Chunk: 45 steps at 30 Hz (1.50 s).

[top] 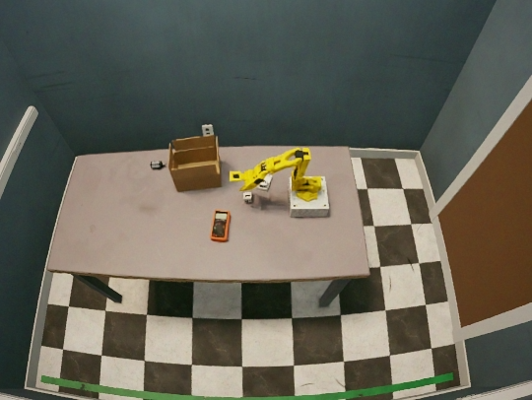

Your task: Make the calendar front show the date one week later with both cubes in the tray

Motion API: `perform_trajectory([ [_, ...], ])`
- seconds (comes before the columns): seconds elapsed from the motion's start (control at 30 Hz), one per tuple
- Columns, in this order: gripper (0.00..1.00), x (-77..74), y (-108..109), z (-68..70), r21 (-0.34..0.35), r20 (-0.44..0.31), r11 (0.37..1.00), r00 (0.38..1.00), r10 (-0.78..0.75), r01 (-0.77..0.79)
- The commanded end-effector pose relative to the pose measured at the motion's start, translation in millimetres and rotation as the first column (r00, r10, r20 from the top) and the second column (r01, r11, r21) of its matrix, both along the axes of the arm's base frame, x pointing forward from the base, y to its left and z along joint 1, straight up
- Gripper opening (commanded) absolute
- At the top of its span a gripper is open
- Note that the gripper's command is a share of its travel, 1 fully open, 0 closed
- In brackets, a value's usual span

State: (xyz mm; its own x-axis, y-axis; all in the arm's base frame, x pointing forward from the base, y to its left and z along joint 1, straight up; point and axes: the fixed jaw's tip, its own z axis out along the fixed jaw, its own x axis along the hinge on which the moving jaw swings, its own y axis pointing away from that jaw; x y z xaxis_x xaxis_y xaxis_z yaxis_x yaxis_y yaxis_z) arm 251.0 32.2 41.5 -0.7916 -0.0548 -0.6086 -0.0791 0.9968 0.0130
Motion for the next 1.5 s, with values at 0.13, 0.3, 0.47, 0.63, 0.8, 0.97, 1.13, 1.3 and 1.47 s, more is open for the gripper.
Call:
perform_trajectory([
  [0.13, 0.35, -11.5, 1.2, -23.3, -0.027, -0.263, 0.999, 0.965, 0.009, -0.017],
  [0.3, 0.35, -14.8, 1.2, -29.3, -0.033, -0.325, 0.999, 0.946, 0.008, -0.020],
  [0.47, 0.35, -19.3, 1.5, -38.4, -0.042, -0.419, 0.999, 0.908, 0.008, -0.028],
  [0.63, 0.35, -22.6, 2.2, -46.0, -0.049, -0.495, 0.998, 0.869, 0.008, -0.038],
  [0.8, 0.35, -25.0, 3.1, -52.6, -0.055, -0.561, 0.997, 0.828, 0.010, -0.049],
  [0.97, 0.35, -26.1, 3.8, -56.2, -0.058, -0.599, 0.997, 0.800, 0.011, -0.057],
  [1.13, 0.35, -26.1, 3.8, -56.2, -0.058, -0.599, 0.997, 0.800, 0.011, -0.057],
  [1.3, 0.35, -26.1, 3.8, -56.2, -0.058, -0.599, 0.997, 0.800, 0.011, -0.057],
  [1.47, 0.35, -26.1, 3.8, -56.2, -0.058, -0.599, 0.997, 0.800, 0.011, -0.057],
])
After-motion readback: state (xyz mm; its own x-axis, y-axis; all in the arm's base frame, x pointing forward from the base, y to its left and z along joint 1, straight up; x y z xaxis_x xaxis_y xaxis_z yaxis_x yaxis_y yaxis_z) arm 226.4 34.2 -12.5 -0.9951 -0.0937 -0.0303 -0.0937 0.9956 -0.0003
